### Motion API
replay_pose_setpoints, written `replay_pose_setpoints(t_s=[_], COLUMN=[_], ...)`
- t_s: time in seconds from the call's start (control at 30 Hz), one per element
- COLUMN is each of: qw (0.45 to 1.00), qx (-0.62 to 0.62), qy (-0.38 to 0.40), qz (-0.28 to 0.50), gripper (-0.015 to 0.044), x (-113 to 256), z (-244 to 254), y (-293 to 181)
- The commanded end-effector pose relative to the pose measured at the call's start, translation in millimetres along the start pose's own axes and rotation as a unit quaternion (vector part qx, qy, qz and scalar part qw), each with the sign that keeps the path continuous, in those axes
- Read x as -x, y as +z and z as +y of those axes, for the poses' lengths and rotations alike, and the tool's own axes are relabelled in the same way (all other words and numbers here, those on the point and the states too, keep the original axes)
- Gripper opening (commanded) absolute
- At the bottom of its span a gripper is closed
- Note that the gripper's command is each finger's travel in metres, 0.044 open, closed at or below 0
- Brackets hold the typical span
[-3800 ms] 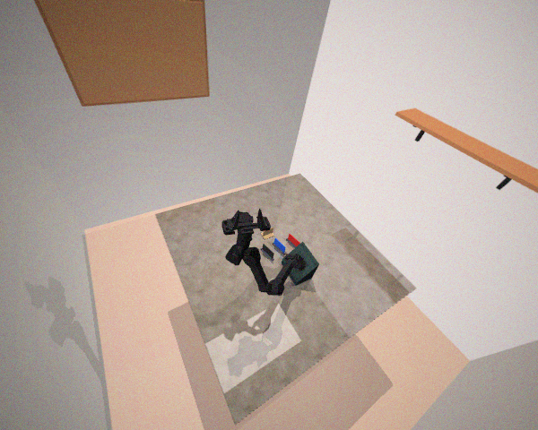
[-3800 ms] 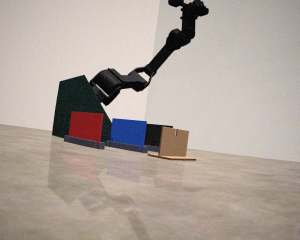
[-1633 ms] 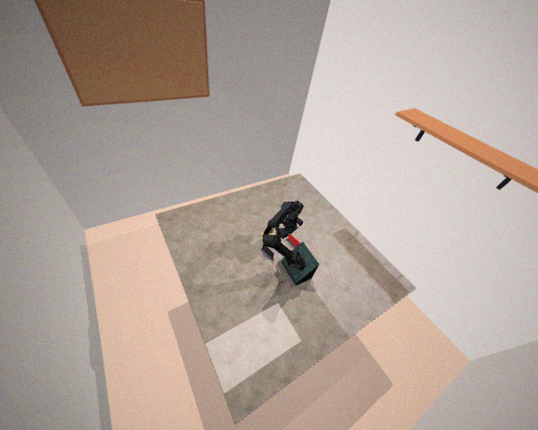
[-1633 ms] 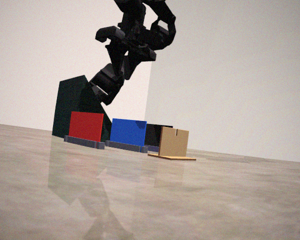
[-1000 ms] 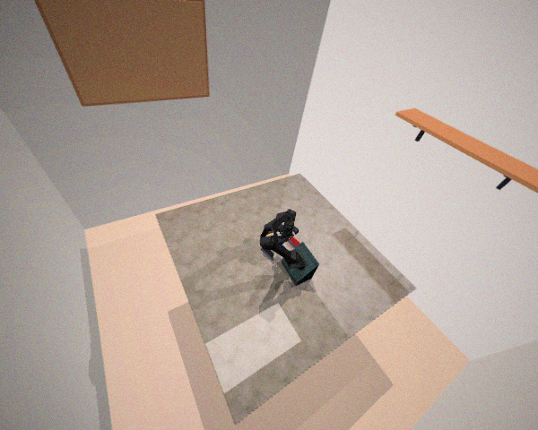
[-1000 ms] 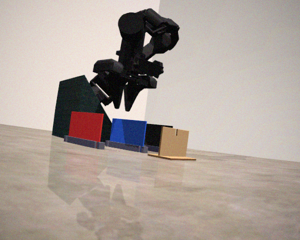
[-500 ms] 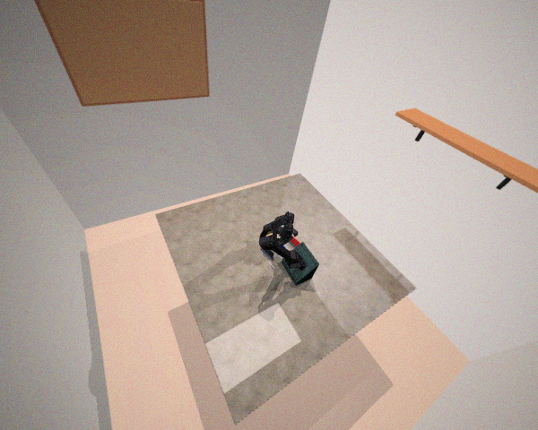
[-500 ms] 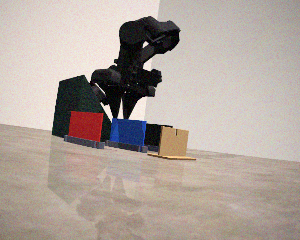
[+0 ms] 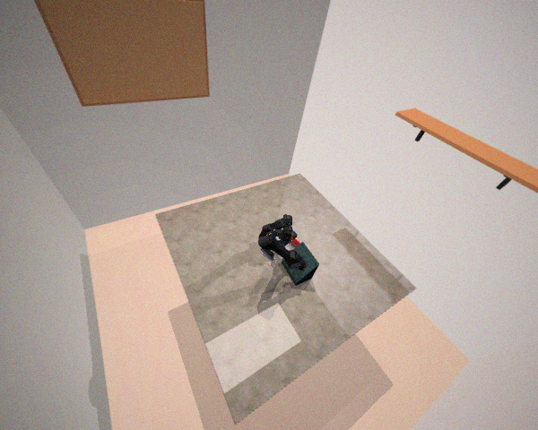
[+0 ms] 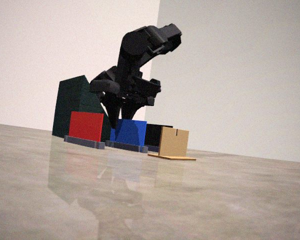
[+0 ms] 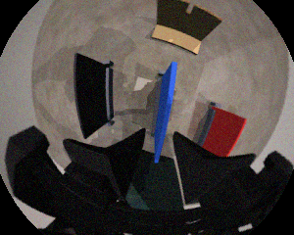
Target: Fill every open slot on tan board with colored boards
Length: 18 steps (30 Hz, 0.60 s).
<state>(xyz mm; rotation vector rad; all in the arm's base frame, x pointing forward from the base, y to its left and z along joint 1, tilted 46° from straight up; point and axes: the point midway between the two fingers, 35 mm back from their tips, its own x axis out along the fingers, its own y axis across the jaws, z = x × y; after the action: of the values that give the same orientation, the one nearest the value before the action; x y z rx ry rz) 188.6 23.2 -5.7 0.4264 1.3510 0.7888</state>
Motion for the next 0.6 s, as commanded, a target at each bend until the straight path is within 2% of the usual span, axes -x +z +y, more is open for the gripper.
replay_pose_setpoints(t_s=[0.0, 0.37, 0.57], qw=[1.0, 1.0, 1.0], qx=[-0.004, -0.004, -0.004], qy=[0.003, 0.003, 0.003], qz=[0.0, 0.0, 0.0], gripper=[0.018, 0.018, 0.0023], x=[-7, -21, -21], z=[1, 1, 1], y=[-1, -1, -1])
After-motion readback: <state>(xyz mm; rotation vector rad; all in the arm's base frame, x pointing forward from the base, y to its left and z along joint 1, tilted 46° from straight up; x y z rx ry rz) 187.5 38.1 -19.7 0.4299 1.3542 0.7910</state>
